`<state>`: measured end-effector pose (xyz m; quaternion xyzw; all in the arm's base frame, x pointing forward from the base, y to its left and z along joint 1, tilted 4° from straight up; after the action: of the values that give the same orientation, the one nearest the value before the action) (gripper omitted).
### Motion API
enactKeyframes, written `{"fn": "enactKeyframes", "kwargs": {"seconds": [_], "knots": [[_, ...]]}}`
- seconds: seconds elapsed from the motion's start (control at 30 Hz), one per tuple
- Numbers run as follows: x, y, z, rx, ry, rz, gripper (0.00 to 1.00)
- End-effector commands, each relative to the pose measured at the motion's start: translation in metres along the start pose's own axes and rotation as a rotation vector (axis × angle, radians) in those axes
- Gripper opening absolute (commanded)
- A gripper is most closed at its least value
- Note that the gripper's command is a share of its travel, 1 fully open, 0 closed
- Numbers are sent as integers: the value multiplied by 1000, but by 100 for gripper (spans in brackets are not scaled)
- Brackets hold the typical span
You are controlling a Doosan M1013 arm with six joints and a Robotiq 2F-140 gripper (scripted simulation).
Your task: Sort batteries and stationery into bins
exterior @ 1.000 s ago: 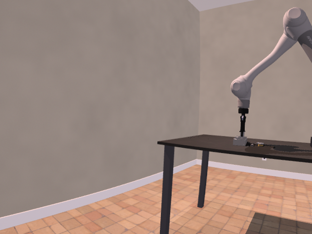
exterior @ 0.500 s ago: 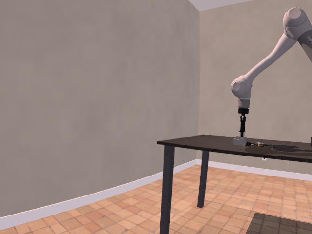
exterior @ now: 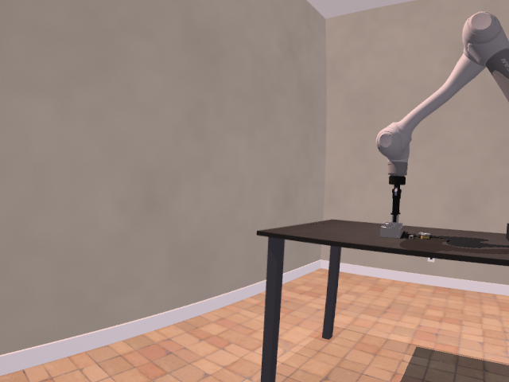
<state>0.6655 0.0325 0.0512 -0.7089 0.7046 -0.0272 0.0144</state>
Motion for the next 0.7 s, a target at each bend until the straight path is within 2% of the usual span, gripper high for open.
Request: {"fn": "enactKeyframes", "kwargs": {"seconds": [0.0,0.57,0.67], "knots": [[0,0,-3,0,0,0,28],[0,0,-23,0,0,0,28],[0,0,-38,0,0,0,28]]}}
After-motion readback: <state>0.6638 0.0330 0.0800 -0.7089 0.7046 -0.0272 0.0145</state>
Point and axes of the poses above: the point where the finger pads meet when closed, its own z axis out along the fingers, its own x axis across the jaws, y = z × x, the point moved 4 cm from there along -z, back along the fingers, and after that the axes turned 8 degrees about z, right-handed, at the moved point
